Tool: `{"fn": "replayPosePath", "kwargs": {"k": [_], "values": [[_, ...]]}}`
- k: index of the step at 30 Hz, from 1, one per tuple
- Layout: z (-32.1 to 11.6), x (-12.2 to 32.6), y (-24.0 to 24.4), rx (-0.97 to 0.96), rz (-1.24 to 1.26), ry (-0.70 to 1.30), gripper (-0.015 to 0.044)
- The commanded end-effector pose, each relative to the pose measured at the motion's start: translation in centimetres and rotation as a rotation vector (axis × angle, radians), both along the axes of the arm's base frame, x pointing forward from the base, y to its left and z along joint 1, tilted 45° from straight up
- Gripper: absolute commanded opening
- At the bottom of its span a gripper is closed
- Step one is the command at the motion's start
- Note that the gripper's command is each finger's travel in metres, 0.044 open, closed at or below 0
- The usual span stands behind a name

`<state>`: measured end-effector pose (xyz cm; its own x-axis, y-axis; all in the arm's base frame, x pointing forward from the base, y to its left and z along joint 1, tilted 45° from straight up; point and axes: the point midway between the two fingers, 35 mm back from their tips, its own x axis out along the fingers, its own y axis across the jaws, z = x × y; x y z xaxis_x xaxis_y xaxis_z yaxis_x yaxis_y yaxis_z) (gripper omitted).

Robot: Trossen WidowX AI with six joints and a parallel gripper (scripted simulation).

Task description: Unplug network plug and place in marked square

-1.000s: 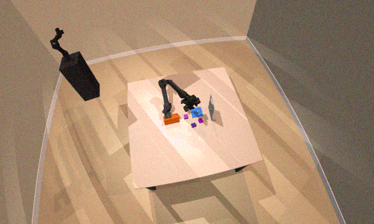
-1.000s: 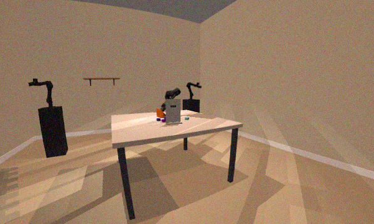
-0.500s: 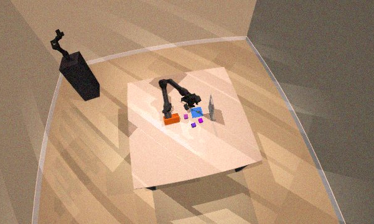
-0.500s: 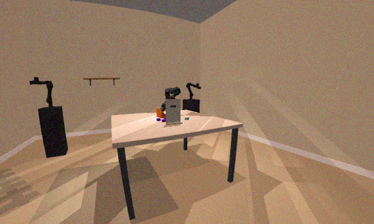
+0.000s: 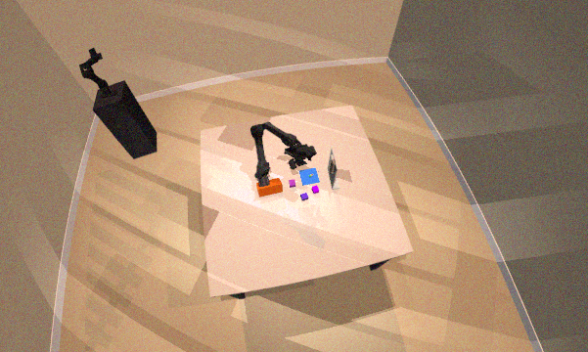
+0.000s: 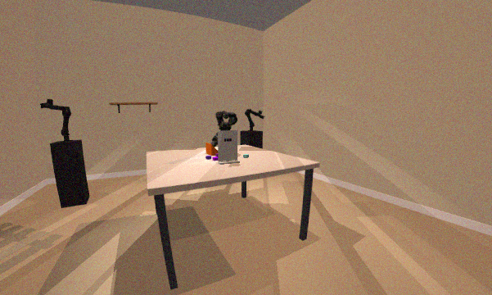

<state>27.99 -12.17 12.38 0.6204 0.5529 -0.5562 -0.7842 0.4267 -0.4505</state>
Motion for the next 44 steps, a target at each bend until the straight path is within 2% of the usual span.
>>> {"fn": "replayPosePath", "kwargs": {"k": [1, 10, 21, 44], "values": [[0.7, -0.1, -0.7, 0.006, 0.0, -0.005, 0.0156], [2.4, -0.6, -2.0, 0.008, 0.001, -0.012, 0.0156], [2.4, -0.6, -2.0, 0.008, 0.001, -0.012, 0.044], [2.4, -0.6, -2.0, 0.008, 0.001, -0.012, 0.044]]}}
